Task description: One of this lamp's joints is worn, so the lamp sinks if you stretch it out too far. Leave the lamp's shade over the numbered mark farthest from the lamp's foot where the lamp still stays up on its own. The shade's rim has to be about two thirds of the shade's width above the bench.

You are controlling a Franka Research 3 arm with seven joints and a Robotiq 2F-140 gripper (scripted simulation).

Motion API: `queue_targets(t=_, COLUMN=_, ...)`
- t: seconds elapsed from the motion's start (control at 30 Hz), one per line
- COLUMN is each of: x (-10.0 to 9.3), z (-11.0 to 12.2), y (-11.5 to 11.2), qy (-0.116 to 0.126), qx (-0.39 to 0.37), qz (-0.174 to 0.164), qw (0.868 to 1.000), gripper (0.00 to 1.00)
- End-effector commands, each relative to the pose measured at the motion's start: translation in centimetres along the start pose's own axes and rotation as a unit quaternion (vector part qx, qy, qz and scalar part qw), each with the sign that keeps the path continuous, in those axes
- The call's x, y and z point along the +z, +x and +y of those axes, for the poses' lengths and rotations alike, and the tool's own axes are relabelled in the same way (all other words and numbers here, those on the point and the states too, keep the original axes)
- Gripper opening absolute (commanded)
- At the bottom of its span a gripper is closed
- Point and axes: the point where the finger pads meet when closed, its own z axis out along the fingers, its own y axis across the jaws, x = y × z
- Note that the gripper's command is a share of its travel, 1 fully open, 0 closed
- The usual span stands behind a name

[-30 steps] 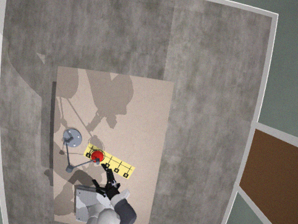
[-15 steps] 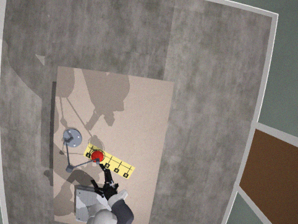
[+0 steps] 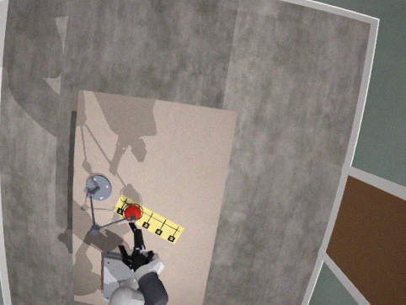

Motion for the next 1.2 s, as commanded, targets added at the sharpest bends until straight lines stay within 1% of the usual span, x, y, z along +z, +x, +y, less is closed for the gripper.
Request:
queue_targets(t=0.0, x=0.8, z=-0.1, y=0.4, qy=0.002, qx=0.026, qz=0.007, qw=1.000, gripper=1.00)
queue_targets(t=0.33, x=3.5, z=-0.1, y=0.3, qy=0.002, qx=0.006, qz=-0.002, qw=1.000, gripper=1.00)
queue_targets(t=0.4, x=3.5, z=-0.1, y=0.3, qy=0.002, qx=0.006, qz=-0.002, qw=1.000, gripper=1.00)
queue_targets(t=0.9, x=7.3, z=0.5, y=0.6, qy=-0.007, qx=0.029, qz=0.005, qw=1.000, gripper=1.00)
queue_targets(t=0.97, x=7.3, z=0.5, y=0.6, qy=-0.007, qx=0.029, qz=0.005, qw=1.000, gripper=1.00)
queue_targets(t=1.17, x=8.8, z=0.7, y=0.6, qy=-0.010, qx=0.032, qz=0.007, qw=0.999, gripper=1.00)
